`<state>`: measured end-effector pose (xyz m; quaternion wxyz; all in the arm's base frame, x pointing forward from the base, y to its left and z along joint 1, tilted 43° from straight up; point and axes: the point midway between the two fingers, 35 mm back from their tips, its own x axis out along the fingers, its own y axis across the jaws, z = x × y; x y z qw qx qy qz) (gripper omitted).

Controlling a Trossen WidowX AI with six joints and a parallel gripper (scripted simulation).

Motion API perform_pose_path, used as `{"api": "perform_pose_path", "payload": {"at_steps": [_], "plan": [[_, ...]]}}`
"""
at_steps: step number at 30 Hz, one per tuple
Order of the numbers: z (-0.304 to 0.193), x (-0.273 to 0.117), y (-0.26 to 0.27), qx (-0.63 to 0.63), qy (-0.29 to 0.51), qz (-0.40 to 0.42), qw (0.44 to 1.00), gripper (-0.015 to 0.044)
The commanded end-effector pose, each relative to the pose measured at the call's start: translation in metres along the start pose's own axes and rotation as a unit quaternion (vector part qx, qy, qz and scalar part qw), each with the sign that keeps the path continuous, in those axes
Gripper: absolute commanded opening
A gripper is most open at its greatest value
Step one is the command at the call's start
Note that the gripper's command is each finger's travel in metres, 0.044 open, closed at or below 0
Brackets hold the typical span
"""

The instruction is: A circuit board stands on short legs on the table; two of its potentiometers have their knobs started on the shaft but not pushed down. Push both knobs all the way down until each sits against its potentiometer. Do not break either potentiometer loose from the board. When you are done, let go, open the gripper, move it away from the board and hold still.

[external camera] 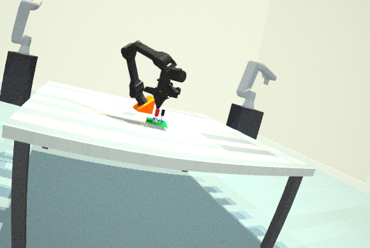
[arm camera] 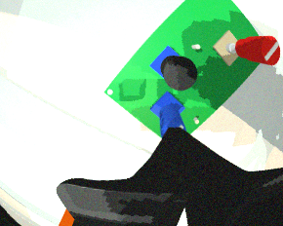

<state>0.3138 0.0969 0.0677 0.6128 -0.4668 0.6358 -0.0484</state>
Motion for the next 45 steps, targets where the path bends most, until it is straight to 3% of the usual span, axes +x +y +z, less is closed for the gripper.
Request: {"api": "perform_pose_path", "payload": {"at_steps": [1, 45], "plan": [[-0.0002, 0.0027, -0.0010, 0.000, 0.002, 0.000, 1.000, 0.0000], [0.0000, -0.0030, -0.0010, 0.000, 0.001, 0.000, 1.000, 0.0000]]}}
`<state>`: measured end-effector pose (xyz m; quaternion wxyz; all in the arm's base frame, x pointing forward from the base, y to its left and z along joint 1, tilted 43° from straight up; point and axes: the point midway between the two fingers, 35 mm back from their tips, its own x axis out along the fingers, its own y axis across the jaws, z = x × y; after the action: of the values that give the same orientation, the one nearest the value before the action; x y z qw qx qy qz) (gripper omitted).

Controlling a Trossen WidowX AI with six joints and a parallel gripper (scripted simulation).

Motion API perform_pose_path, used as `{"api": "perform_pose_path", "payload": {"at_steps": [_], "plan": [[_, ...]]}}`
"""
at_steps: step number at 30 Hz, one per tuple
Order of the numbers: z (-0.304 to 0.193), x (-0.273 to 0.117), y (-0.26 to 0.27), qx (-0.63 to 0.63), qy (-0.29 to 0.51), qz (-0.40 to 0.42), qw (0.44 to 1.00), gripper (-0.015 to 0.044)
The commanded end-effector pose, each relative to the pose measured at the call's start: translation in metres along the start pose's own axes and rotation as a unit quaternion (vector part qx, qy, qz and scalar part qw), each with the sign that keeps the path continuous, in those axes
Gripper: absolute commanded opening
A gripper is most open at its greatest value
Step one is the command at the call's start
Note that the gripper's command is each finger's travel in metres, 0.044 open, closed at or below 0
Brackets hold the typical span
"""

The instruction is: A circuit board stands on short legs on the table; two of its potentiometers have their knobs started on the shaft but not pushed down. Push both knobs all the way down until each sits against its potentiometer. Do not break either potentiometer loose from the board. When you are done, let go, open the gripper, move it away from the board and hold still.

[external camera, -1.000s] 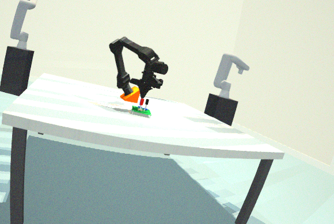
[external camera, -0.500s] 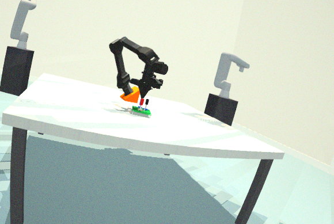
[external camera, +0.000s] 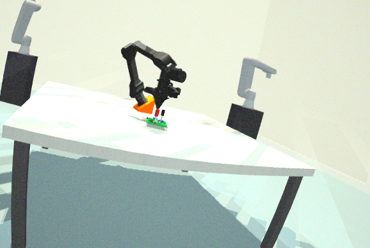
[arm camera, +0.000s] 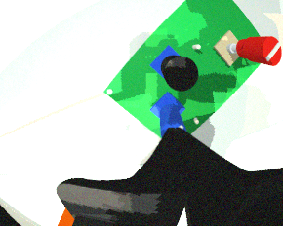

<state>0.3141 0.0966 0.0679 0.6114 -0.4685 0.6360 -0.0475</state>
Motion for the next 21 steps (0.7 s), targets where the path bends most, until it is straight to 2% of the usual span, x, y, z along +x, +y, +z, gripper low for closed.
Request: {"api": "perform_pose_path", "payload": {"at_steps": [1, 7, 15, 21], "plan": [[0.000, -0.005, 0.000, 0.002, 0.001, 0.000, 1.000, 0.0000], [0.000, -0.014, 0.000, 0.002, 0.001, 0.000, 1.000, 0.0000], [-0.001, -0.010, 0.000, -0.002, 0.002, -0.001, 1.000, 0.0210], [0.011, -0.022, -0.019, 0.057, -0.044, 0.003, 0.997, 0.0053]]}}
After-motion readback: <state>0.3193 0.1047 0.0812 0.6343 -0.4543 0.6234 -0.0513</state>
